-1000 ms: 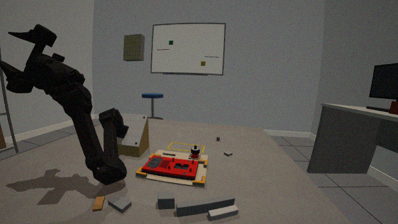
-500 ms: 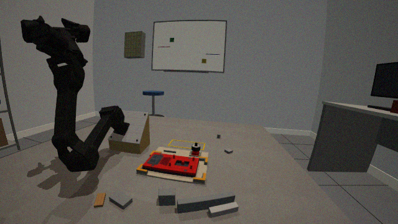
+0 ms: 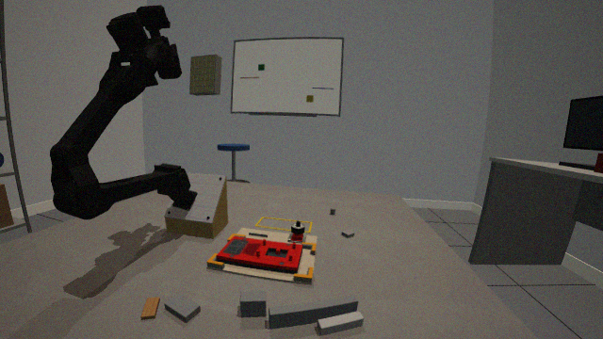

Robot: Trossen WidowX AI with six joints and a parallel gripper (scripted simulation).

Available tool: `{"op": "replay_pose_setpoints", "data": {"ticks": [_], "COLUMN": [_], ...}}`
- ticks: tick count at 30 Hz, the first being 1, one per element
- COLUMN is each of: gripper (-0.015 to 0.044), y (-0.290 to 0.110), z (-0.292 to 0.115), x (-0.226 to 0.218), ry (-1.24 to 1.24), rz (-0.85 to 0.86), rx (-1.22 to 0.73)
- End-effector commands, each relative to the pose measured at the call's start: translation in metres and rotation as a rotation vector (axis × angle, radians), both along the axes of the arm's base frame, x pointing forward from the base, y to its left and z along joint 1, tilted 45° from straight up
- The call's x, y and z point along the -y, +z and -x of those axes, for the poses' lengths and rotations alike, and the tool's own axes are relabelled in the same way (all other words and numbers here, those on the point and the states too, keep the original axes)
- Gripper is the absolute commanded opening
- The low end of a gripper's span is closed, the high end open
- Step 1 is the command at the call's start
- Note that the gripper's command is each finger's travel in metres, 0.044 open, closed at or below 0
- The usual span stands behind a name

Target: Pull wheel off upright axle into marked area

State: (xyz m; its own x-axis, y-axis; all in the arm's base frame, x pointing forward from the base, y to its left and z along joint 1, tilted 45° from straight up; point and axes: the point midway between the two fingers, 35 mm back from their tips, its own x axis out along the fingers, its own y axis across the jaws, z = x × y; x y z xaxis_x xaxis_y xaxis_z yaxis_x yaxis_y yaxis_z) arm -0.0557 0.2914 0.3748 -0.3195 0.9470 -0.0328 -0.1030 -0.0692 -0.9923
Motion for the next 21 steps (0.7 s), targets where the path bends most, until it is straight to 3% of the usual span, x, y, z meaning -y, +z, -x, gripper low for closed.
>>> {"op": "replay_pose_setpoints", "data": {"ticks": [1, 9, 15, 21], "gripper": [0.03, 0.03, 0.03, 0.03], "y": [-0.033, -0.065, -0.114, -0.163], "z": [-0.046, -0.094, -0.168, -0.237], "x": [-0.025, -0.047, -0.056, -0.043], "ry": [-0.2, -0.444, -0.838, -1.271], "rz": [0.16, 0.357, 0.514, 0.517], "rx": [-0.102, -0.418, -0.859, -1.303]}}
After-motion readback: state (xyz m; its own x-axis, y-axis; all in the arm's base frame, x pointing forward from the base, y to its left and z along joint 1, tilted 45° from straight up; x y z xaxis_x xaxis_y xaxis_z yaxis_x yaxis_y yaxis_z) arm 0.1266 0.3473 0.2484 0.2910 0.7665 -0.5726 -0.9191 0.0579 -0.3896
